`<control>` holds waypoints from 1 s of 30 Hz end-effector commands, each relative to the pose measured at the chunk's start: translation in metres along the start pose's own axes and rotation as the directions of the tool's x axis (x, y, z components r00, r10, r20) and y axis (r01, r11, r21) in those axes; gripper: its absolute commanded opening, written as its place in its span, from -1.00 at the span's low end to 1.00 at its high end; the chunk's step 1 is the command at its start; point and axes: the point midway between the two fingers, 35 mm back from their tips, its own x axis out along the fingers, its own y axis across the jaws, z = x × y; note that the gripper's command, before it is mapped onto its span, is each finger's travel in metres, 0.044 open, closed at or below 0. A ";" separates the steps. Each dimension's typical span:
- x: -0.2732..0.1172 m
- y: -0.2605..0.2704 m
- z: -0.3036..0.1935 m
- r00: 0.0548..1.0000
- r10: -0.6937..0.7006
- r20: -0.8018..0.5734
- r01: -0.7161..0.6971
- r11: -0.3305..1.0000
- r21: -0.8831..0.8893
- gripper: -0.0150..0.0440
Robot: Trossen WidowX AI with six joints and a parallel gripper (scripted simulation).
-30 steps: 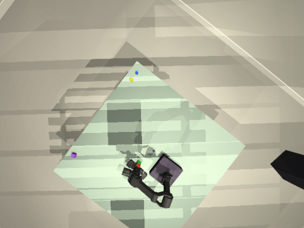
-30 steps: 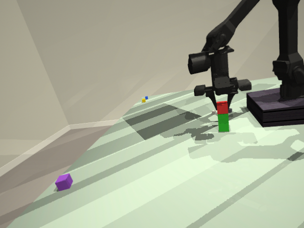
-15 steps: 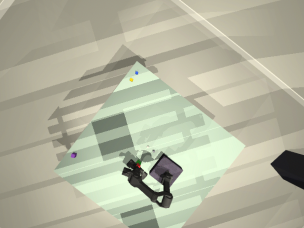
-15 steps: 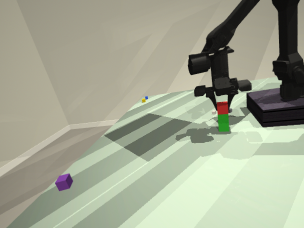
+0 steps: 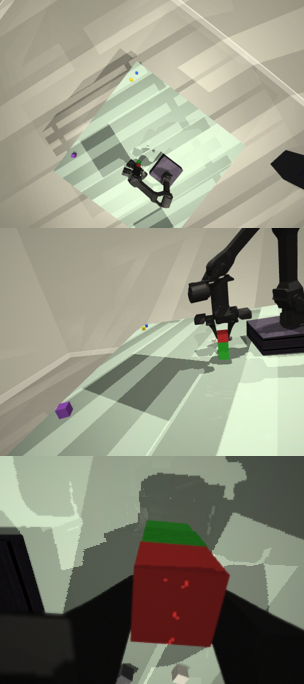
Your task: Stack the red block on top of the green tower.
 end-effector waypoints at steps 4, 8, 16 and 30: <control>0.000 0.000 0.000 1.000 0.000 0.000 0.000 1.000 0.000 -0.14; 0.000 0.000 0.000 1.000 0.000 0.000 0.000 1.000 0.000 0.22; 0.000 0.000 0.000 1.000 0.000 0.000 0.000 1.000 0.000 0.93; 0.000 0.000 0.000 1.000 0.000 0.000 0.000 1.000 0.000 1.00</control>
